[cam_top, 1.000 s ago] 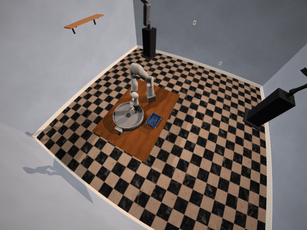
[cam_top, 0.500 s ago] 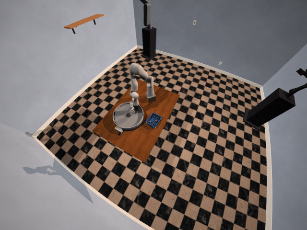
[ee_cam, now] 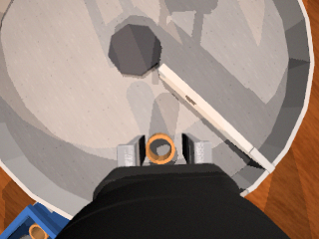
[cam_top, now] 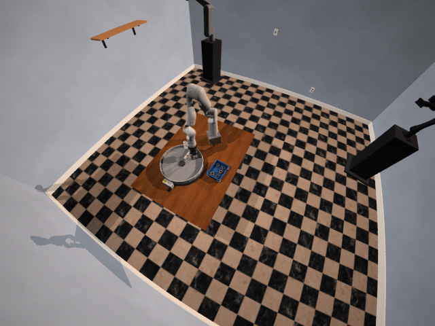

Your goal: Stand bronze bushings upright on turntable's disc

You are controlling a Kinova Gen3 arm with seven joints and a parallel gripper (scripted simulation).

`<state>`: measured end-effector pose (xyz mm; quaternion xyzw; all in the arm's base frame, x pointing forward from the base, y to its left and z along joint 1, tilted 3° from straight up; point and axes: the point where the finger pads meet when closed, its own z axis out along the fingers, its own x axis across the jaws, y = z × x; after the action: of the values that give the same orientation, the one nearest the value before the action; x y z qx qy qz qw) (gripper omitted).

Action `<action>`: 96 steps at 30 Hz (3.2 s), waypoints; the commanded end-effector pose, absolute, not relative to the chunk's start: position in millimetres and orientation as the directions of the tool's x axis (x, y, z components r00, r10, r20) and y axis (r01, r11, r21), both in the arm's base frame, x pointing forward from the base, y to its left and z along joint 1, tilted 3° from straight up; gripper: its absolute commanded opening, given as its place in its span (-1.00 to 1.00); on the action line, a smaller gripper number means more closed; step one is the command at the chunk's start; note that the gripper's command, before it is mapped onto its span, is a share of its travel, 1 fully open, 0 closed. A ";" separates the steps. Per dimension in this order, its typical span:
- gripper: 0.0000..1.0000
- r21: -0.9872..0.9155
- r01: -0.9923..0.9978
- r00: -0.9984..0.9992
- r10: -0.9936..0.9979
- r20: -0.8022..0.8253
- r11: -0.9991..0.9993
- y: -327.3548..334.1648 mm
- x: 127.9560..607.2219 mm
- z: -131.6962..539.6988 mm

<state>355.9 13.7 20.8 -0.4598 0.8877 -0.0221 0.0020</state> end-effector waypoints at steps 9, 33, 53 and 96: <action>0.55 -0.054 -0.821 -0.569 -0.823 0.000 0.568 20.1 361.3 43.9; 0.55 -0.054 -0.821 -0.569 -0.823 0.000 0.568 20.1 361.3 43.9; 0.52 -0.054 -0.821 -0.569 -0.822 0.000 0.568 53.0 360.6 42.7; 0.52 -0.054 -0.821 -0.569 -0.823 0.000 0.568 266.4 350.8 35.7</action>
<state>350.4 265.9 35.0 -0.4642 0.8853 -0.0244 0.0119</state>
